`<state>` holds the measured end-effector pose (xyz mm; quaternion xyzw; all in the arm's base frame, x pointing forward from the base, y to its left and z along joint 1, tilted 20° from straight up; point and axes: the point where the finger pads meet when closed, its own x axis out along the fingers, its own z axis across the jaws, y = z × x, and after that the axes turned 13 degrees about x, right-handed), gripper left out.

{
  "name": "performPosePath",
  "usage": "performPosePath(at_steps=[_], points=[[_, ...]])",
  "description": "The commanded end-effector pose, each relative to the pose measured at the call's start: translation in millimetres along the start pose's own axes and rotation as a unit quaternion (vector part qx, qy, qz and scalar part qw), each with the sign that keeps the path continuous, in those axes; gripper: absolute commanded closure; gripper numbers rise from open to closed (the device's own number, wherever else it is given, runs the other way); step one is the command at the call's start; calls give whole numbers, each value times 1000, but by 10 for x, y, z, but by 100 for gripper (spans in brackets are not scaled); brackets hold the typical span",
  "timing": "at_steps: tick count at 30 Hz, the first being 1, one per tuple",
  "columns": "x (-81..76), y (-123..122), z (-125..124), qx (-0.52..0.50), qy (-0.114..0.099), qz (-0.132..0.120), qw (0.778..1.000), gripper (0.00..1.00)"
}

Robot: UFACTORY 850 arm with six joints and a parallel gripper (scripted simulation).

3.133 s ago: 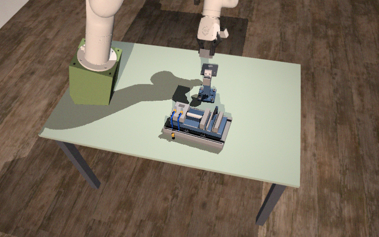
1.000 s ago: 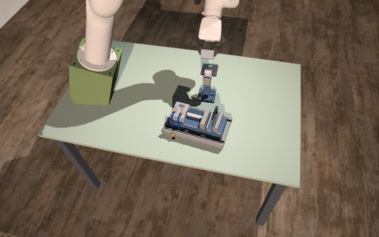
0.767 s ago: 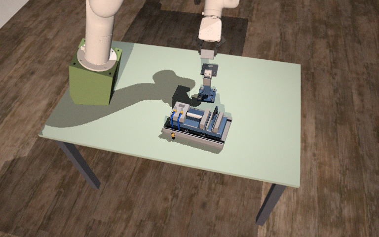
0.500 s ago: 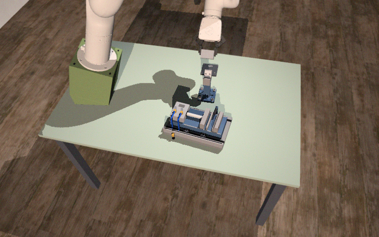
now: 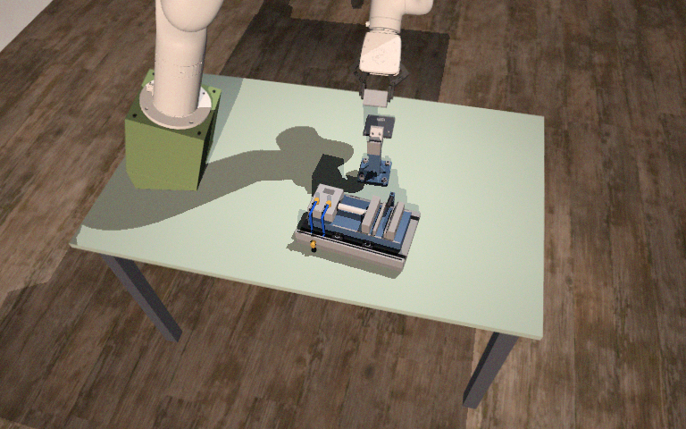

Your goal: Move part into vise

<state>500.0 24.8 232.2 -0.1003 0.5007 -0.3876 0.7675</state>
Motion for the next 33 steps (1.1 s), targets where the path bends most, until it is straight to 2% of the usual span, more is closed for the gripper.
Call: performPosePath(at_steps=[1,33], points=[[-5,0,7,1,0,0,1000,100],[51,34,4,1,-1,1,1000,100]])
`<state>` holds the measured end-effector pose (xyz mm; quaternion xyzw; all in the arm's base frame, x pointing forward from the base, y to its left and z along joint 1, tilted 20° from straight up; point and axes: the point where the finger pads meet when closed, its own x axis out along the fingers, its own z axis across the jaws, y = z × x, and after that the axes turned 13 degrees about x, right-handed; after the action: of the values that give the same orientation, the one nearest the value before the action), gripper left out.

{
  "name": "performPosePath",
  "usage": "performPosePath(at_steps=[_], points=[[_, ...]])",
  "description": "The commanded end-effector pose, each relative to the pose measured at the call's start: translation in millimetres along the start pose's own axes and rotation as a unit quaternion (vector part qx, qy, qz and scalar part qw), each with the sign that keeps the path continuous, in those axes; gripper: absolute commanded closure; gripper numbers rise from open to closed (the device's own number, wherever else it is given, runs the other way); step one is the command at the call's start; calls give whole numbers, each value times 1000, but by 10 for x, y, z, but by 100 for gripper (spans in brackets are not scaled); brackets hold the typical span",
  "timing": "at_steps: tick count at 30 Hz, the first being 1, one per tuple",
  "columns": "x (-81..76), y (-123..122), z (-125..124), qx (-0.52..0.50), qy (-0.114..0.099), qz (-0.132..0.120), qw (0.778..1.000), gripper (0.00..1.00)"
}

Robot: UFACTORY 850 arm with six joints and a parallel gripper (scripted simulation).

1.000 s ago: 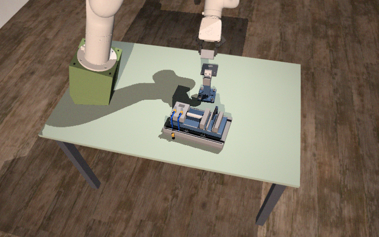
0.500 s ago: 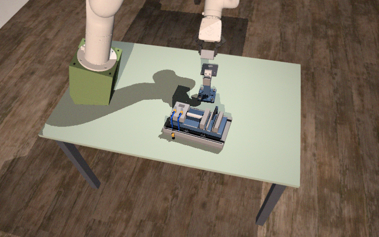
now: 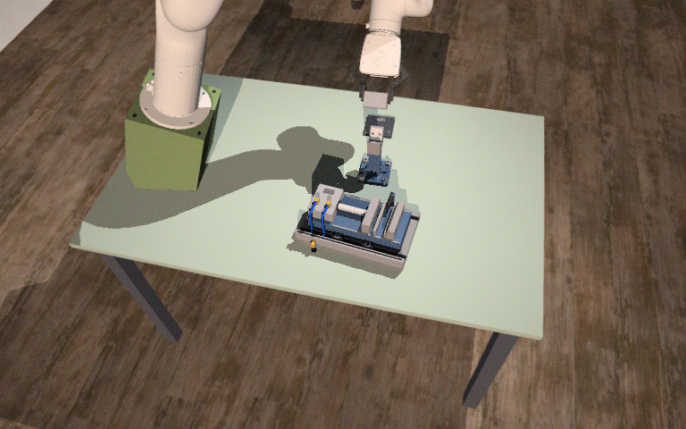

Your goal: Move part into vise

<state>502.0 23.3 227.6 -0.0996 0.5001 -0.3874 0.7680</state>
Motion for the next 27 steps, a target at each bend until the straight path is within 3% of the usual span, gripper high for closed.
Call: performPosePath(at_steps=[1,27], points=[[9,12,4,1,0,0,1000,100],[113,114,-19,1,0,0,1000,100]])
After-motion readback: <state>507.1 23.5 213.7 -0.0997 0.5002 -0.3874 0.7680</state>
